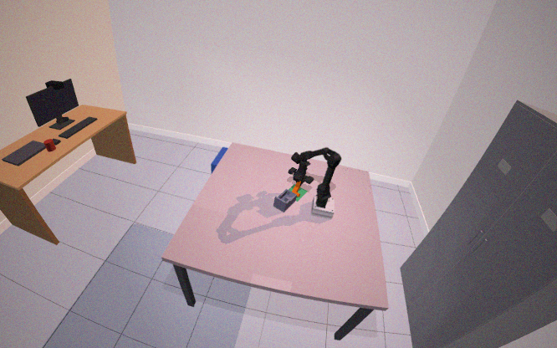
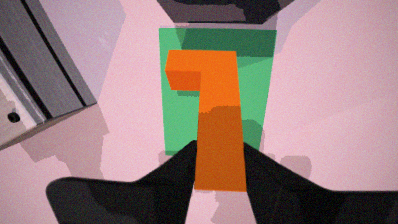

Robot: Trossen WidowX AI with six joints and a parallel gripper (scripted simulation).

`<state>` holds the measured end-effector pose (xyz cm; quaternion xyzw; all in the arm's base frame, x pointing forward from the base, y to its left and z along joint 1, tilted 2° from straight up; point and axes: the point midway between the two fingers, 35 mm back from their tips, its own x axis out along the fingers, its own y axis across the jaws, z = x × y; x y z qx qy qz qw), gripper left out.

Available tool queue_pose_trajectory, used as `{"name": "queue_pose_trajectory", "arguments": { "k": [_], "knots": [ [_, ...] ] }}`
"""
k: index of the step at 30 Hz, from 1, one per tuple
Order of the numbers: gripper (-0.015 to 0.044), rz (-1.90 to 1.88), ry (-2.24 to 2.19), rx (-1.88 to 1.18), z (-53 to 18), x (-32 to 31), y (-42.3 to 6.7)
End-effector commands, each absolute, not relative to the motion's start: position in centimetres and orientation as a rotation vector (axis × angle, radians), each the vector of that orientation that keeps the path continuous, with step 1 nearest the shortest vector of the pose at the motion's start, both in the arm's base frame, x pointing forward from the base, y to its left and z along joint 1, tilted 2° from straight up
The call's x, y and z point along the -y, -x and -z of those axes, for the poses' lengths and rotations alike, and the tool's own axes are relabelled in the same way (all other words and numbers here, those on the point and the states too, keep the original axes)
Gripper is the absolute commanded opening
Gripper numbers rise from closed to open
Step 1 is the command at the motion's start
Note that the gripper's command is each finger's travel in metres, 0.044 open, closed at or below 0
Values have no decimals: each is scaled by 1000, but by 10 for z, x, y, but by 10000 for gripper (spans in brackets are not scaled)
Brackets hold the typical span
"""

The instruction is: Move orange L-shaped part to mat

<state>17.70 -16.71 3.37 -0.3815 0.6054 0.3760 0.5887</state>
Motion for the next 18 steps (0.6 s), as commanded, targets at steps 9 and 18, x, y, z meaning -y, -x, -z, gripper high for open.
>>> {"name": "queue_pose_trajectory", "arguments": {
  "k": [9, 18],
  "knots": [
    [236, -876, 889, -1410, -34, 167, -177],
    [400, -878, 895, -1413, -115, 167, -179]
  ]
}}
